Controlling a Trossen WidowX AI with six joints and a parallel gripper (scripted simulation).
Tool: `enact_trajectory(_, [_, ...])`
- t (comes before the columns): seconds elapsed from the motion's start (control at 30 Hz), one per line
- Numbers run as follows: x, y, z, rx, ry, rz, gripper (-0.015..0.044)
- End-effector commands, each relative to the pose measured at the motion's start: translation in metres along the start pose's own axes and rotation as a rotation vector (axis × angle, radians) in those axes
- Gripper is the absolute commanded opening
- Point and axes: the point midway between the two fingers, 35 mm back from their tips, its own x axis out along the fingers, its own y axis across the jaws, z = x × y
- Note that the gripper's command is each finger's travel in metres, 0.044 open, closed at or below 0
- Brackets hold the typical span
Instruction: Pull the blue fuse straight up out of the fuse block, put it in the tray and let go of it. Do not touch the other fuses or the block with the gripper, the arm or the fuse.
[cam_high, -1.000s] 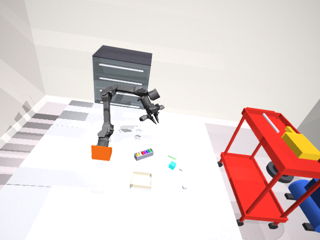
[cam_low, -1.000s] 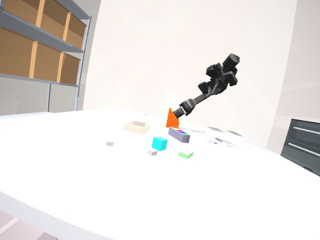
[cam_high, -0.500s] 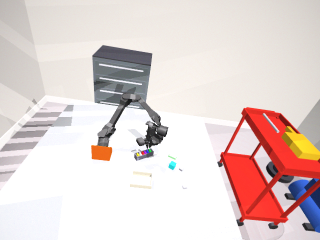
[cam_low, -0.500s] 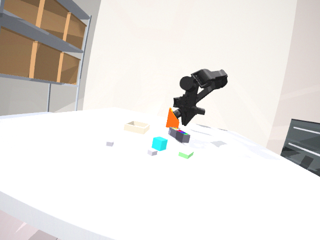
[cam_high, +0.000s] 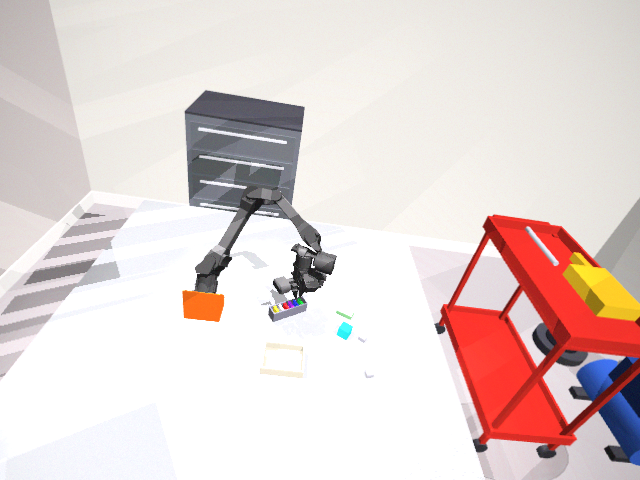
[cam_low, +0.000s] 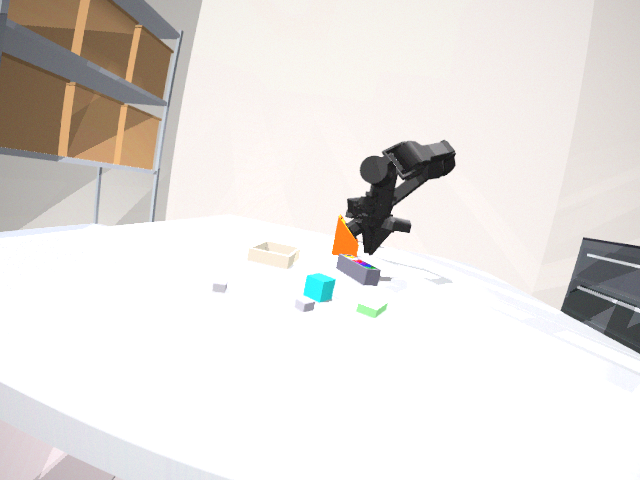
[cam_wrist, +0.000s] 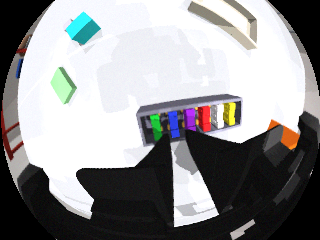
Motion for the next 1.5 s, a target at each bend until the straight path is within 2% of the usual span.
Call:
enact_trajectory(0.0, [0.004, -0.001, 0.000, 0.006, 0.006, 0.004, 0.0073])
enact_trajectory(1.47, [0.032, -0.002, 0.000, 0.006, 0.007, 0.005, 0.0073])
